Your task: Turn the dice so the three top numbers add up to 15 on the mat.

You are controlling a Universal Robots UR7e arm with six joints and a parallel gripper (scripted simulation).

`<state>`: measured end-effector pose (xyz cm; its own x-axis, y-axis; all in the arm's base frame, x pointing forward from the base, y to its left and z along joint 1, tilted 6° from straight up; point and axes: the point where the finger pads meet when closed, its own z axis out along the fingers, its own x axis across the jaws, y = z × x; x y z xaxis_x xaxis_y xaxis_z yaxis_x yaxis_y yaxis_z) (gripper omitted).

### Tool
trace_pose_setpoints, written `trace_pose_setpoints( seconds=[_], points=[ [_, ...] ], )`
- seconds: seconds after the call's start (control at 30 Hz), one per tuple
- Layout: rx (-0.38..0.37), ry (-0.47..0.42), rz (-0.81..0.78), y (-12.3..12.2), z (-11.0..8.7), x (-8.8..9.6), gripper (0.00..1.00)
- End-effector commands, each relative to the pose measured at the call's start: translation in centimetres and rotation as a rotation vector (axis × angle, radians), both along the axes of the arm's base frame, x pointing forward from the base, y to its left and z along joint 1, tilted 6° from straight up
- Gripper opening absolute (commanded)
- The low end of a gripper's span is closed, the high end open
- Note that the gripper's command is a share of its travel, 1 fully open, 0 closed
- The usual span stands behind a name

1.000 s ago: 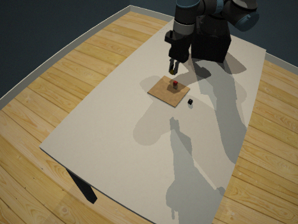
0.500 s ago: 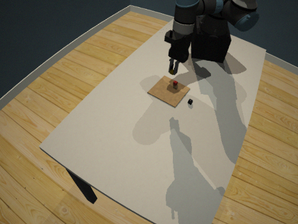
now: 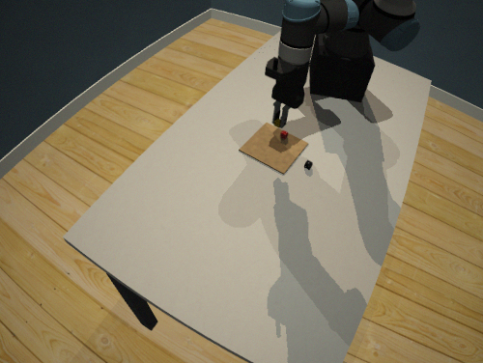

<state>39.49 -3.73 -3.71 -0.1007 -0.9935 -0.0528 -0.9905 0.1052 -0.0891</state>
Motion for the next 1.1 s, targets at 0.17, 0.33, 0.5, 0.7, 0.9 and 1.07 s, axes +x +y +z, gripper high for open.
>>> trace_pose_setpoints(
  seconds=[0.17,0.33,0.5,0.7,0.9,1.07],
  points=[
    [-0.002,-0.004,0.001,0.2,-3.2,0.4,0.34],
    [-0.002,-0.004,0.001,0.2,-4.8,0.6,0.34],
    [-0.002,-0.004,0.001,0.2,-5.6,0.7,0.34],
    [-0.002,-0.004,0.001,0.2,-6.7,0.8,0.34],
    [-0.002,-0.004,0.001,0.2,-7.2,0.9,0.34],
    [-0.002,-0.004,0.001,0.2,-7.2,0.9,0.34]
  ],
)
